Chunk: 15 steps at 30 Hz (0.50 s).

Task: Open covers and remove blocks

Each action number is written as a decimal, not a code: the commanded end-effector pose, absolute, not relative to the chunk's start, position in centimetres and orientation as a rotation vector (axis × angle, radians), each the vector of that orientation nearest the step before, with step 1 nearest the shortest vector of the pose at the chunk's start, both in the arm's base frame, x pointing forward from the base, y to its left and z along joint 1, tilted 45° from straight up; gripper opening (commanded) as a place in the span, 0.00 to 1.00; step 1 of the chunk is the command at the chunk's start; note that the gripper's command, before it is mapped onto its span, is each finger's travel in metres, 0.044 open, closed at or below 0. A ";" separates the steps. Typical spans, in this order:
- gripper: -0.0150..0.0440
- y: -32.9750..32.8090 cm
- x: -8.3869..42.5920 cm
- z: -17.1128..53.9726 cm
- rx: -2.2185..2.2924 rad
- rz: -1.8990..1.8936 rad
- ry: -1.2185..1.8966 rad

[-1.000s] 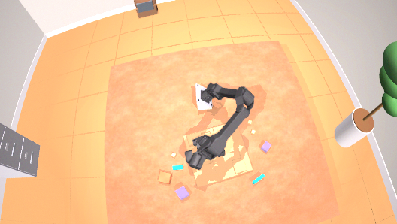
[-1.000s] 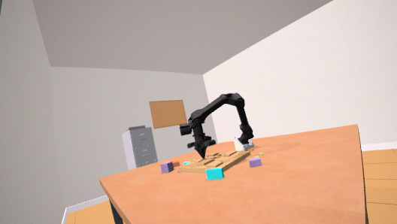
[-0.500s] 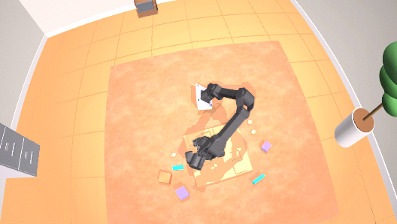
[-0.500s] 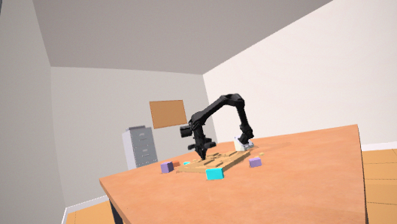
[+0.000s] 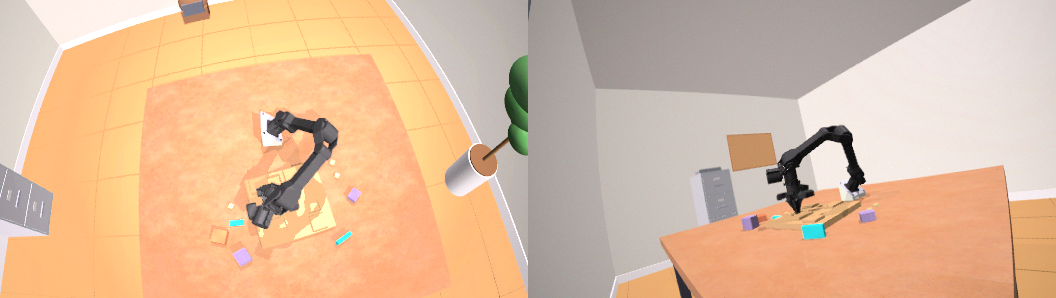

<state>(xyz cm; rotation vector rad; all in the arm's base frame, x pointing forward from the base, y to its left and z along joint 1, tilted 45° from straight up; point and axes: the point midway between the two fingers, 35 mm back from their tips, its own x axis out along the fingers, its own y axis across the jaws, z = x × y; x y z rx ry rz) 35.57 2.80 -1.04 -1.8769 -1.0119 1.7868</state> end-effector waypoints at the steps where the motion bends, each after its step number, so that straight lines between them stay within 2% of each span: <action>1: 0.25 3.0 35.8 -1.2 -1.868 1.784 -1.011; 15: 0.25 2.4 35.8 -0.6 -1.869 1.784 -1.013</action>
